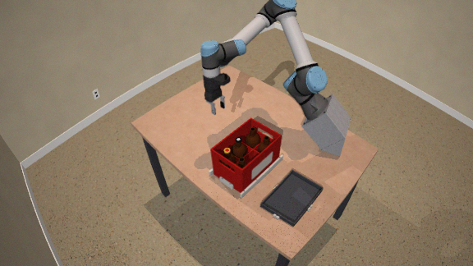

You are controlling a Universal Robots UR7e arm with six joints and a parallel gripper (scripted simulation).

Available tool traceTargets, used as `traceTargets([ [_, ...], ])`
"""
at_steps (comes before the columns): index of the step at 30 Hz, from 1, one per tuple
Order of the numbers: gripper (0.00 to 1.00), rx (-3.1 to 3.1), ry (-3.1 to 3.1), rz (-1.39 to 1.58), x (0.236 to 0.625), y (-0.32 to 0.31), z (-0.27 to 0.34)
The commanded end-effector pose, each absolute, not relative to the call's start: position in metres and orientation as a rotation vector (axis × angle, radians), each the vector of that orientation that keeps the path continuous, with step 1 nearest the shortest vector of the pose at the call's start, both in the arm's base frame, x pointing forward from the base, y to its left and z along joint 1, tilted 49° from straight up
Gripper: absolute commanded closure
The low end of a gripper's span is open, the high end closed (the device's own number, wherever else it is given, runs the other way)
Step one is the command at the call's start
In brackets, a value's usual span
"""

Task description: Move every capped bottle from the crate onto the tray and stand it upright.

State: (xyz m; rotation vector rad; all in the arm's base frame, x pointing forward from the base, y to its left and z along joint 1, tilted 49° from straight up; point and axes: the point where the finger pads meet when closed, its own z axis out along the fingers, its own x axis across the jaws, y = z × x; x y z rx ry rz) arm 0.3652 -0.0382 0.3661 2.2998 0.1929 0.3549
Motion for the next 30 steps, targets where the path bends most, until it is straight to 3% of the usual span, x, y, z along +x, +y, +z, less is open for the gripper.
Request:
traceTargets([
  [1,0.0,2.298,0.194,0.36,0.366,-0.039,0.352],
  [30,0.0,2.298,0.194,0.36,0.373,-0.021,0.287],
])
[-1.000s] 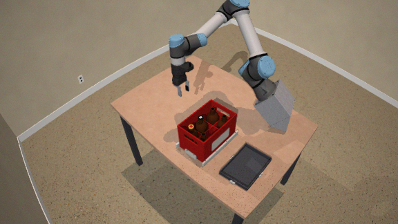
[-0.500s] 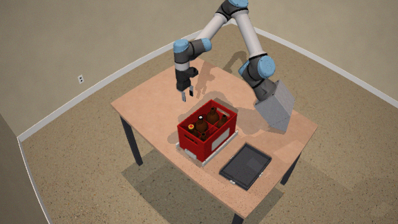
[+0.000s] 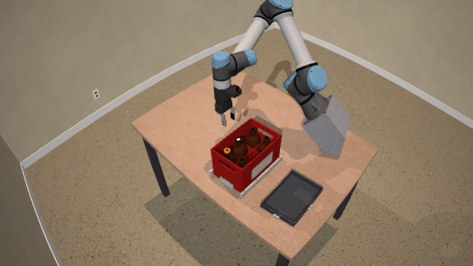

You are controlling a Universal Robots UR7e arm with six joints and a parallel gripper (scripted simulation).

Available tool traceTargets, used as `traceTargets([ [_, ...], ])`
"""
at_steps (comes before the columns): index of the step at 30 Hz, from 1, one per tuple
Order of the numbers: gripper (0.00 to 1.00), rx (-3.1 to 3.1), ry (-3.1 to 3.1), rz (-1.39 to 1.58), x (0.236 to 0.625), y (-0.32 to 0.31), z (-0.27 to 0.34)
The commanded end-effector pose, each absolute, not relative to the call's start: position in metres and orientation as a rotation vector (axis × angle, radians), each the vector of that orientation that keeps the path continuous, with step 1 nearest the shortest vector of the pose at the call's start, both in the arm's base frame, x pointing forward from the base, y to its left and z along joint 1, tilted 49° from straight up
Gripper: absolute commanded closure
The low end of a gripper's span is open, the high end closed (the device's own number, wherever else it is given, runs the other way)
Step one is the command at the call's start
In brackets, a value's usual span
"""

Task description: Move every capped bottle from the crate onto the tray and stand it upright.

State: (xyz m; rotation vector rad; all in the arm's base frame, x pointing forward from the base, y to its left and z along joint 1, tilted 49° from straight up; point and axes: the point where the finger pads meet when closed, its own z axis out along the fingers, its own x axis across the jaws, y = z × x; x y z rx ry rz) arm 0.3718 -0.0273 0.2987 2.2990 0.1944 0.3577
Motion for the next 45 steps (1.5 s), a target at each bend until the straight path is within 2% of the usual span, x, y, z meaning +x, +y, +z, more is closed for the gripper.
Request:
traceTargets([
  [1,0.0,2.298,0.194,0.36,0.373,-0.02,0.284],
  [21,0.0,2.298,0.194,0.36,0.375,-0.005,0.259],
  [45,0.0,2.298,0.194,0.36,0.376,-0.003,0.259],
])
